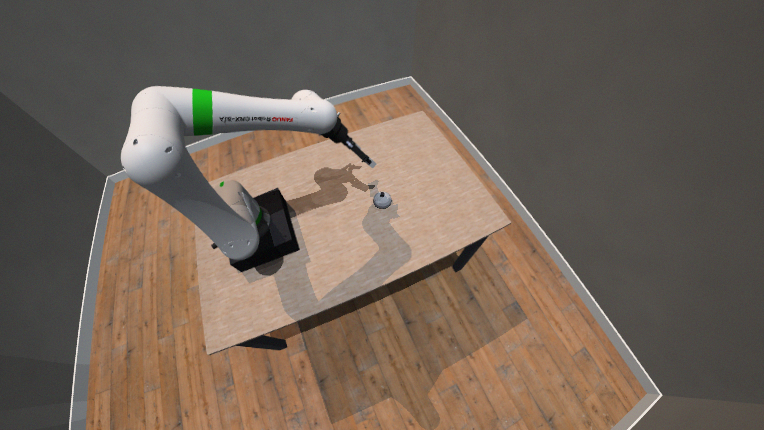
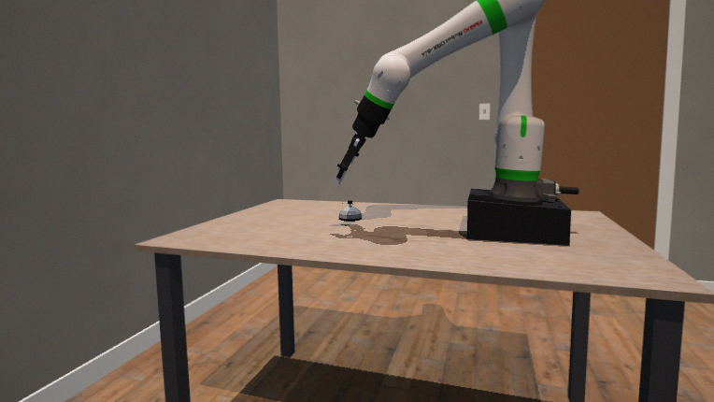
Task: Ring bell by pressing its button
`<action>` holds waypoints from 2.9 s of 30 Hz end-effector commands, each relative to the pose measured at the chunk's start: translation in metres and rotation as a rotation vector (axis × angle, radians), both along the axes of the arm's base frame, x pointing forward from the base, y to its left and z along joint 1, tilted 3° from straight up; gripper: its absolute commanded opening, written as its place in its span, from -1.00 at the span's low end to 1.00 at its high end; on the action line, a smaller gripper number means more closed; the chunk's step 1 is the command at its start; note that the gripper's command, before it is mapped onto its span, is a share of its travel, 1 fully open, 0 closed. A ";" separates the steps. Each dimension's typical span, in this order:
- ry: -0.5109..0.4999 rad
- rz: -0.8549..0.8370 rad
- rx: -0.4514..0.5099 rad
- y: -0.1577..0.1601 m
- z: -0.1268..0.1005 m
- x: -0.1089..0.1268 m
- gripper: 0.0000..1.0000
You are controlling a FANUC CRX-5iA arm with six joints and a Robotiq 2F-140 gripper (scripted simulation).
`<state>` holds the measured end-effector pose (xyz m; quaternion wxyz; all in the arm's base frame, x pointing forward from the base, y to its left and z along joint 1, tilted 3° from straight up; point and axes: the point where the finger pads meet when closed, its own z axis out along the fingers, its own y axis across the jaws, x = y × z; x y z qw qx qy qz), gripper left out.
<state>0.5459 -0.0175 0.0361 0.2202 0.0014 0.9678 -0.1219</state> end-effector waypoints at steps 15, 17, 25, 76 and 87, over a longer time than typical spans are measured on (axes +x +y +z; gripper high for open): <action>0.319 -0.311 0.241 -0.103 -0.003 -0.007 1.00; 0.330 -0.322 0.249 -0.107 -0.004 -0.007 1.00; 0.408 -0.406 0.311 -0.132 -0.004 -0.009 1.00; 0.440 -0.440 0.336 -0.143 -0.005 -0.010 -1.00; 0.440 -0.440 0.336 -0.143 -0.005 -0.010 -1.00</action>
